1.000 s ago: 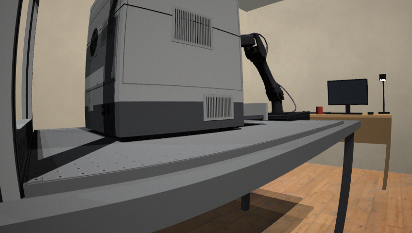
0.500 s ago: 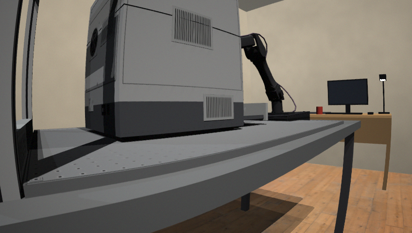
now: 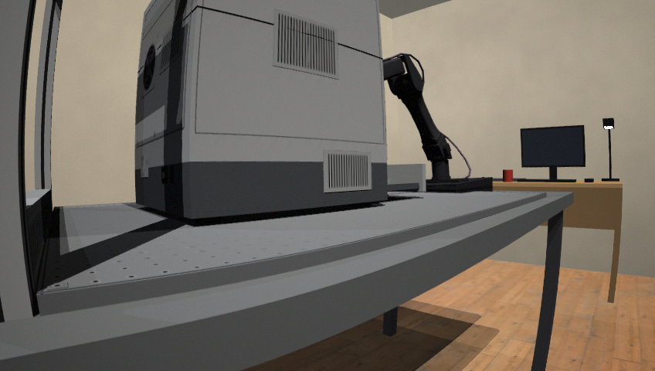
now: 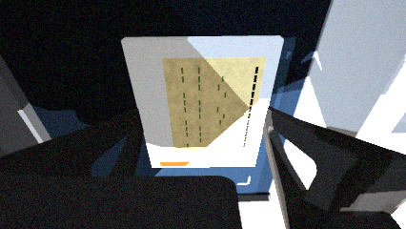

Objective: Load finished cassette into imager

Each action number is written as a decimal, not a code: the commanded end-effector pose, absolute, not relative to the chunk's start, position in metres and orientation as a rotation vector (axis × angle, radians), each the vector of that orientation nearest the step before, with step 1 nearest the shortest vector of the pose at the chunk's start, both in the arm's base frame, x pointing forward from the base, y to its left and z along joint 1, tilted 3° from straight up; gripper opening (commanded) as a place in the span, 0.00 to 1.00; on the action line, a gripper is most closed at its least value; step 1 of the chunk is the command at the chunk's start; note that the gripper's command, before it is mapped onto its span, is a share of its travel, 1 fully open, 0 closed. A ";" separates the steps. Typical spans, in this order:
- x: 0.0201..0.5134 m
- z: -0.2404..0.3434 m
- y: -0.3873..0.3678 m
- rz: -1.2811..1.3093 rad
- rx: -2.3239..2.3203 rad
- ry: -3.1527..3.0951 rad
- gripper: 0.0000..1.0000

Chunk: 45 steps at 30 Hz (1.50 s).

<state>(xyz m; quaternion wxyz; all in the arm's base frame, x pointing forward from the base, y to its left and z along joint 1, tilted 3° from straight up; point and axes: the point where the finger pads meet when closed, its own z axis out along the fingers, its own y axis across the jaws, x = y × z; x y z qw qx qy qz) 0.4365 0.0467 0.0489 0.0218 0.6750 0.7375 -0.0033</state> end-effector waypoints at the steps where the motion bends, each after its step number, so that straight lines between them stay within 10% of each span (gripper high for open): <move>1: 0.444 0.060 0.044 0.051 2.070 2.261 0.00; 45: 0.445 0.042 0.046 0.031 2.072 2.275 0.00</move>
